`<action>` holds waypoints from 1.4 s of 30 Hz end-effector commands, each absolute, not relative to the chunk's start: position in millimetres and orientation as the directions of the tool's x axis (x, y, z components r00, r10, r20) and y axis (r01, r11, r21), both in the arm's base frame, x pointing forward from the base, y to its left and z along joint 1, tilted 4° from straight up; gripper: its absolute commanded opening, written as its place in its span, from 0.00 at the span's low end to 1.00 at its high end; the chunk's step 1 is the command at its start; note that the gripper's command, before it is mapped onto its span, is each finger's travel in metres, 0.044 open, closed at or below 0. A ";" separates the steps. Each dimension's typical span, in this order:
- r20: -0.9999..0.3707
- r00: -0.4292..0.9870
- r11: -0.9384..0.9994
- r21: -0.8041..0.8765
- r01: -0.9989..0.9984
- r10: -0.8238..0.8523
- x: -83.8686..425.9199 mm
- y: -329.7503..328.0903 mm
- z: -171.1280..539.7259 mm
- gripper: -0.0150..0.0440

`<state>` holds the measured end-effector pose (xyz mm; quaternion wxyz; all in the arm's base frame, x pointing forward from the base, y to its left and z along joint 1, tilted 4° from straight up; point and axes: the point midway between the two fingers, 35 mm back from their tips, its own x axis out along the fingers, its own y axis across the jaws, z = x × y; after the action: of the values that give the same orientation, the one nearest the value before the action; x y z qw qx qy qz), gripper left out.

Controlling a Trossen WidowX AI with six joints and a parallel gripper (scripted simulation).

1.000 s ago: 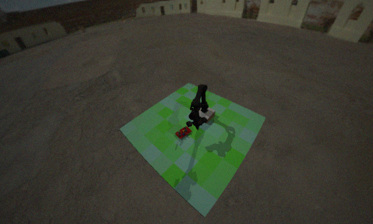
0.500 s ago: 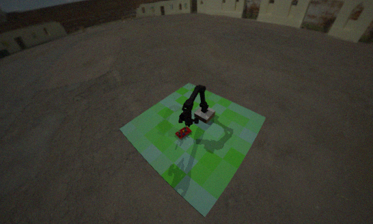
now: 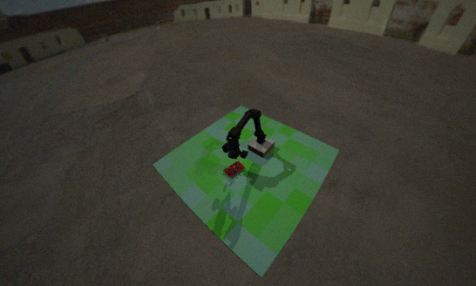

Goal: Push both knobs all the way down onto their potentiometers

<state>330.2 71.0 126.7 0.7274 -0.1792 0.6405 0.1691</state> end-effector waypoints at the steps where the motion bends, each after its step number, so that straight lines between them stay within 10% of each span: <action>1: -0.994 0.107 0.883 -0.045 -0.467 0.006 330.0 69.4 109.5 0.25; 42: -0.994 0.107 0.883 -0.045 -0.467 0.006 332.4 69.6 86.4 0.25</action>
<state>332.1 70.4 87.7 0.7223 -0.1779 0.6470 0.1675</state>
